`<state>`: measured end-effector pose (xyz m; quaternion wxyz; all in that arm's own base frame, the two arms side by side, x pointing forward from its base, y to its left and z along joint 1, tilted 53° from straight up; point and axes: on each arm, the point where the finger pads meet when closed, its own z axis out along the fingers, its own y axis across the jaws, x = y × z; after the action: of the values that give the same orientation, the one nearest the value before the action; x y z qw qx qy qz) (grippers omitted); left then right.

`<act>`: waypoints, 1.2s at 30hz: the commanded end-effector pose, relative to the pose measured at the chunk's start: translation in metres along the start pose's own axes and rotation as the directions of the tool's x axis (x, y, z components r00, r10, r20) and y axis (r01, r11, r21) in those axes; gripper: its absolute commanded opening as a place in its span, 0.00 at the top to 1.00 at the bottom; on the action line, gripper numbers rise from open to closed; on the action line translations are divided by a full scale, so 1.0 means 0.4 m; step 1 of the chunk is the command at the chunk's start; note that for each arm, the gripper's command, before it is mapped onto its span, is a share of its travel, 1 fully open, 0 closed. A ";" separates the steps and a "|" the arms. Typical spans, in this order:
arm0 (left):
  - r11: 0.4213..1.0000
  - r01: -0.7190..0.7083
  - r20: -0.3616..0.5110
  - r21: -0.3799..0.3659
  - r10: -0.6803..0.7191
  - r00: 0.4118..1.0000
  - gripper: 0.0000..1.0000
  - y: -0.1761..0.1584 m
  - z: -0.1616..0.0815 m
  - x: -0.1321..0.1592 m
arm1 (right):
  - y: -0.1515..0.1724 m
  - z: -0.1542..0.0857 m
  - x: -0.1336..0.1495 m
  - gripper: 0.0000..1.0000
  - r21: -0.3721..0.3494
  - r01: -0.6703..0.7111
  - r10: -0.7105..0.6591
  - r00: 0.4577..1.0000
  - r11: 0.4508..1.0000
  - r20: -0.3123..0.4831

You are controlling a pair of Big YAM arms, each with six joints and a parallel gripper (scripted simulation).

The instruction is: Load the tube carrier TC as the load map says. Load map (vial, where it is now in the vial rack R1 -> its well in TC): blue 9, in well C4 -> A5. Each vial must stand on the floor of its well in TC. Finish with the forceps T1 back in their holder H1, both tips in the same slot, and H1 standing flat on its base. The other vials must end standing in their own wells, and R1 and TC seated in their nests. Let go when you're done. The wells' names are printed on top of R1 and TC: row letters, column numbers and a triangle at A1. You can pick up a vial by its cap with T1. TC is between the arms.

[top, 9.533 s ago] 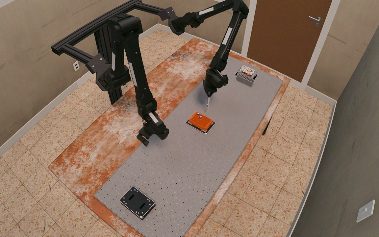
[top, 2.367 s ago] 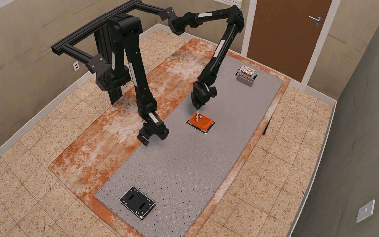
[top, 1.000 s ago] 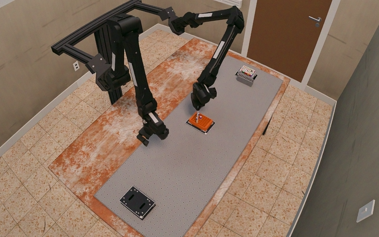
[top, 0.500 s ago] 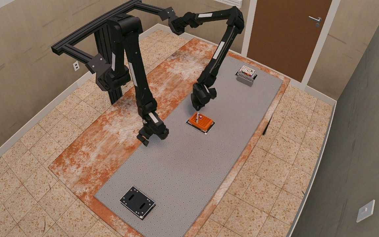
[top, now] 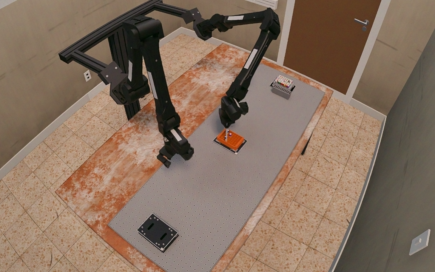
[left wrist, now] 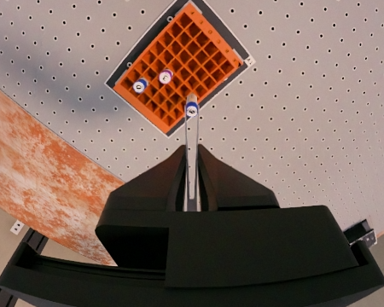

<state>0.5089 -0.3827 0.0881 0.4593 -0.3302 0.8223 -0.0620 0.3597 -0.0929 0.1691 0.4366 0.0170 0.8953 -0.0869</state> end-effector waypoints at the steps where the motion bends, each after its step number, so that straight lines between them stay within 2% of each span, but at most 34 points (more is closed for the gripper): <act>1: 1.000 -0.003 -0.001 0.021 0.003 1.000 0.91 -0.026 0.003 0.013 | -0.007 -0.004 -0.015 0.00 0.008 0.008 -0.008 1.000 1.000 0.011; 36: 1.000 0.004 0.003 0.026 -0.004 1.000 0.91 -0.031 -0.003 0.005 | -0.007 -0.004 -0.015 0.00 0.008 0.008 -0.008 1.000 1.000 0.011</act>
<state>0.5095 -0.3837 0.0881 0.4603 -0.3299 0.8217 -0.0639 0.3597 -0.0929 0.1691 0.4366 0.0170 0.8953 -0.0869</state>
